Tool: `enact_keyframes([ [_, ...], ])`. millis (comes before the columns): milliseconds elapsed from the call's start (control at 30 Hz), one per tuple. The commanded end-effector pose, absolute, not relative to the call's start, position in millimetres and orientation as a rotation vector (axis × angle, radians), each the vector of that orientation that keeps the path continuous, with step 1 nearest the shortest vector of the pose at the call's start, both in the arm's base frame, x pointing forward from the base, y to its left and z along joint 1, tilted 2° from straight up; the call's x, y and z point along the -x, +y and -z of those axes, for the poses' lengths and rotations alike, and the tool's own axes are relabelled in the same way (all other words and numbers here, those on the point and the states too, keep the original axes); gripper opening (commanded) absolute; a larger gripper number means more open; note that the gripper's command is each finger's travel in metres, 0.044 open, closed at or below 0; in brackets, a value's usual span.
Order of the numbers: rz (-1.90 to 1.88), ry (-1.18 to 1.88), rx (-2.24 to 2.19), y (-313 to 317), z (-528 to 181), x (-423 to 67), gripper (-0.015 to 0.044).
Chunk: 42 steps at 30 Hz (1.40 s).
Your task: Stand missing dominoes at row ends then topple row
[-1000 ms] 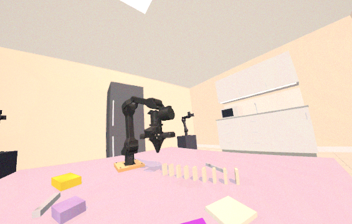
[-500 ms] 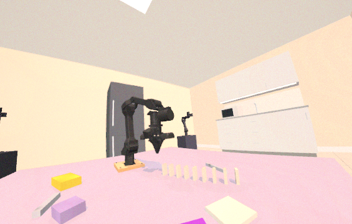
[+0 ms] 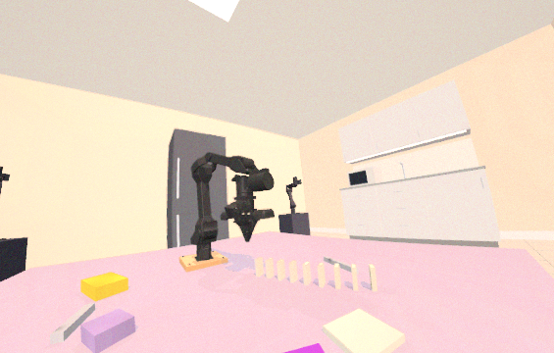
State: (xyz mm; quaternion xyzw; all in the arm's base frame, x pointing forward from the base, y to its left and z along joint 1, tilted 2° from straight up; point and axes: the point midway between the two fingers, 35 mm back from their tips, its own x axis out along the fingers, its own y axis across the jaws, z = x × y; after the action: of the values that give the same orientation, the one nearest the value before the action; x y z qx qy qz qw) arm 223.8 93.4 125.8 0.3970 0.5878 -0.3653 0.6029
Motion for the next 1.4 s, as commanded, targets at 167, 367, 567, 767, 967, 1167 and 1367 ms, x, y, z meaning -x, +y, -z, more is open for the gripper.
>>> enact_keyframes([
  [167,0.846,1.362,-0.925,94,-126,-224,0.0000],
  [367,0.846,1.362,-0.925,94,-126,-224,0.0000],
  [567,0.846,1.362,-0.925,96,-102,-228,0.0000],
  [767,0.846,1.362,-0.925,96,-46,-228,0.0000],
  [967,0.846,1.362,-0.925,98,-46,-232,0.0000],
  [1167,0.845,1.362,-0.926,102,-47,-241,0.0000],
  [1367,0.845,1.361,-0.926,106,-48,-250,0.0000],
])
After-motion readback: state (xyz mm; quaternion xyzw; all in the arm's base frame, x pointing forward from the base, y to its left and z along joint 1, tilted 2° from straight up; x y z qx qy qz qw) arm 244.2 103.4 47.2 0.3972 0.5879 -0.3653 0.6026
